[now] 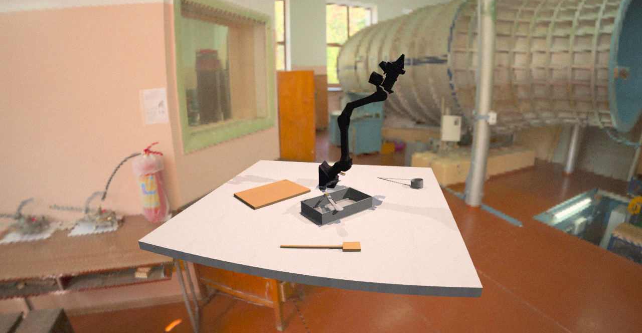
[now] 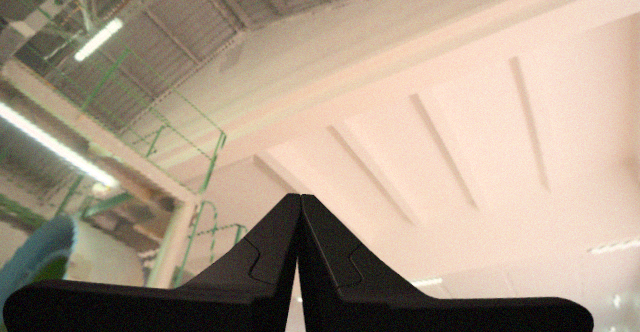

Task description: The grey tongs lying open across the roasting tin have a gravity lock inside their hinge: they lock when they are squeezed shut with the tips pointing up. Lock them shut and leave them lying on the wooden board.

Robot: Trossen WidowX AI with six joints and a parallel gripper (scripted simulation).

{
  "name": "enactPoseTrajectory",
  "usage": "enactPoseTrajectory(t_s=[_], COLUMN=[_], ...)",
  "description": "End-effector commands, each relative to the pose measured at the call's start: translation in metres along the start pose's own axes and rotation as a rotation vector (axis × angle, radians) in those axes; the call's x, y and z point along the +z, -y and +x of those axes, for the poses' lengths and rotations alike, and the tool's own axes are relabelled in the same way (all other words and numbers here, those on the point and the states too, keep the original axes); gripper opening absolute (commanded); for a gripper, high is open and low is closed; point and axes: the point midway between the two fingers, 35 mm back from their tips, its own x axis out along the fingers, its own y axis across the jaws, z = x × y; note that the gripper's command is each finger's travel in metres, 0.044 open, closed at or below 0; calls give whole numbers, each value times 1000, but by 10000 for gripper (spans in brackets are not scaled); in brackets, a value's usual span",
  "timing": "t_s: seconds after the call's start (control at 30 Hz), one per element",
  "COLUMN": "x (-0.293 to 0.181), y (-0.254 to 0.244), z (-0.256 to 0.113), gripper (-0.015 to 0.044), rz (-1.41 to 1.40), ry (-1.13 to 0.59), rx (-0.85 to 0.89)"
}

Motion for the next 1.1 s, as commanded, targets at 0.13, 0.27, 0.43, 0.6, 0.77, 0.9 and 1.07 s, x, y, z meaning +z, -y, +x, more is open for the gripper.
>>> enactPoseTrajectory(t_s=[0.13,0.27,0.43,0.6,0.77,0.9,1.07], x=[-123,-180,-247,-303,-349,-373,-387], y=[-44,-48,-34,-5,40,86,148], z=[-21,-39,-69,-102,-141,-172,-208], gripper=[-150,-150,-150,-150,-150,-150,-150], rz=[-59,-94,-138,-178,-217,-276,-377], ry=[-307,-458,-651,-832,-1008,-1129,-1247], rx=[120,138,123,65,-38,-144,-284])
